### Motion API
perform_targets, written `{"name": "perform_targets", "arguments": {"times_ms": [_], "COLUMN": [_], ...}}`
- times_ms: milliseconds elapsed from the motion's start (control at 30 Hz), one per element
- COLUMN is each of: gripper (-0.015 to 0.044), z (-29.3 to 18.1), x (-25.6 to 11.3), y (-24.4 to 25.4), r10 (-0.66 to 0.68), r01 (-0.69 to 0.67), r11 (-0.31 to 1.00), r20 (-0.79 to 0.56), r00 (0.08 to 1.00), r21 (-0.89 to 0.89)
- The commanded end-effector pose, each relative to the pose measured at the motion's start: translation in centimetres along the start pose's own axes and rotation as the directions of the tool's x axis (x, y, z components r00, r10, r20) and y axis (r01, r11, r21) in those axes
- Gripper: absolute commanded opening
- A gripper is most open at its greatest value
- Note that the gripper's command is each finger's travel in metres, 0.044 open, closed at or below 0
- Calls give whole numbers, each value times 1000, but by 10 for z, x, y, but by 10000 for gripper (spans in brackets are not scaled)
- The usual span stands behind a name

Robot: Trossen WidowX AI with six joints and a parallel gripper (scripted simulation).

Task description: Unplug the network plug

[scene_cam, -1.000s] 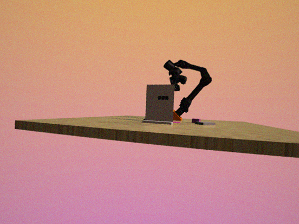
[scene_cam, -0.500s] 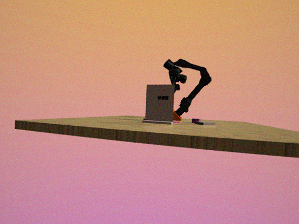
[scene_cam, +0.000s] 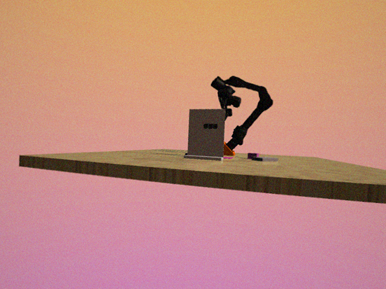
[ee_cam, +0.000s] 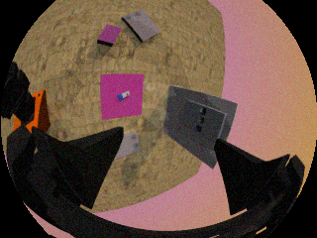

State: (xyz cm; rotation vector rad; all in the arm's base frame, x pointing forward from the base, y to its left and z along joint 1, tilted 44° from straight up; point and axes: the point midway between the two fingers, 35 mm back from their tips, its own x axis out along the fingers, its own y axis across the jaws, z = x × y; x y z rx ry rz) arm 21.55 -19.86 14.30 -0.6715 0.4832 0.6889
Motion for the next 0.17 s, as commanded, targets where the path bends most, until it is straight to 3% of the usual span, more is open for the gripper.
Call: {"name": "perform_targets", "arguments": {"times_ms": [0,133], "gripper": [440,440], "z": [-1,-1], "x": [0,0], "y": [0,0], "r10": [3,3], "r01": [-3,-3], "r11": [1000,1000], "r20": [-3,-3], "r00": [1000,1000], "r21": [-4,-4]}}
